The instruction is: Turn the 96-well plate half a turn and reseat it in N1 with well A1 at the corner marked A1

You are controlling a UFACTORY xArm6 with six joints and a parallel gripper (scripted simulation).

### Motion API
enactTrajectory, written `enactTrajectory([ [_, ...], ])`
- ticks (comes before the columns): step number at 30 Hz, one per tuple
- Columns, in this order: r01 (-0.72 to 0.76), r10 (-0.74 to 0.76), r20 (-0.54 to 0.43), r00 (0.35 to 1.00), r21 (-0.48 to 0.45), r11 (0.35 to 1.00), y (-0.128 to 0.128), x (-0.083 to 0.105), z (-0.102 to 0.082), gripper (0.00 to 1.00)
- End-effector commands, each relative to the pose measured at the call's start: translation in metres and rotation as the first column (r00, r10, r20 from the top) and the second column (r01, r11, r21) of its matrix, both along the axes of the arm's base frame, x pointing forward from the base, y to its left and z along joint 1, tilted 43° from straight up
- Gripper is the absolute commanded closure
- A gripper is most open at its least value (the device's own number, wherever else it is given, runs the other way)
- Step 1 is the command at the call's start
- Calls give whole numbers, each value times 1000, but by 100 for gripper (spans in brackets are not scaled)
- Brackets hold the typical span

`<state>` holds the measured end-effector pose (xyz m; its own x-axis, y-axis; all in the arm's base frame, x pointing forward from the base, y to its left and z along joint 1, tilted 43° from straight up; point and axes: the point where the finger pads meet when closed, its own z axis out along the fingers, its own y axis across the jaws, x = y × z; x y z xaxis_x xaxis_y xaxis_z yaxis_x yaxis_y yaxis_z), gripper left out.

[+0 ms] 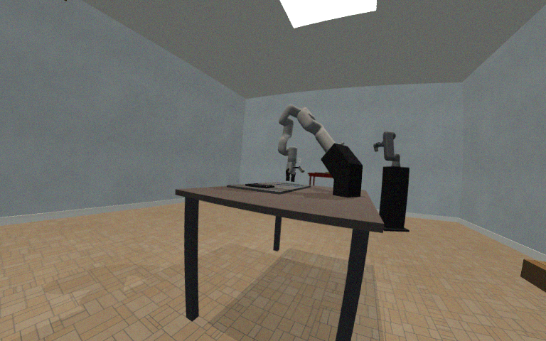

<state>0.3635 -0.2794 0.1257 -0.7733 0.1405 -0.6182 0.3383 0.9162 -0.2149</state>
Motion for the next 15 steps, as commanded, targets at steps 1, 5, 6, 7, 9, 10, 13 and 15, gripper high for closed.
enactTrajectory([
  [1, 46, -45, 4, 999, -70, 996, -1, 2, -2, 0],
  [5, 46, -45, 4, 999, -70, 996, -1, 2, -2, 0],
  [6, 46, -45, 4, 999, -70, 996, -1, 2, -2, 0],
  [7, 46, -45, 4, 999, -70, 996, -1, 2, -2, 0],
  [9, 46, -46, 4, 999, -71, 996, -1, 2, -2, 0],
  [10, 46, -46, 4, 999, -71, 996, -1, 2, -2, 0],
  [13, 46, -45, 4, 999, -70, 996, -1, 2, -2, 0],
  [15, 46, -45, 4, 999, -70, 996, -1, 2, -2, 0],
])
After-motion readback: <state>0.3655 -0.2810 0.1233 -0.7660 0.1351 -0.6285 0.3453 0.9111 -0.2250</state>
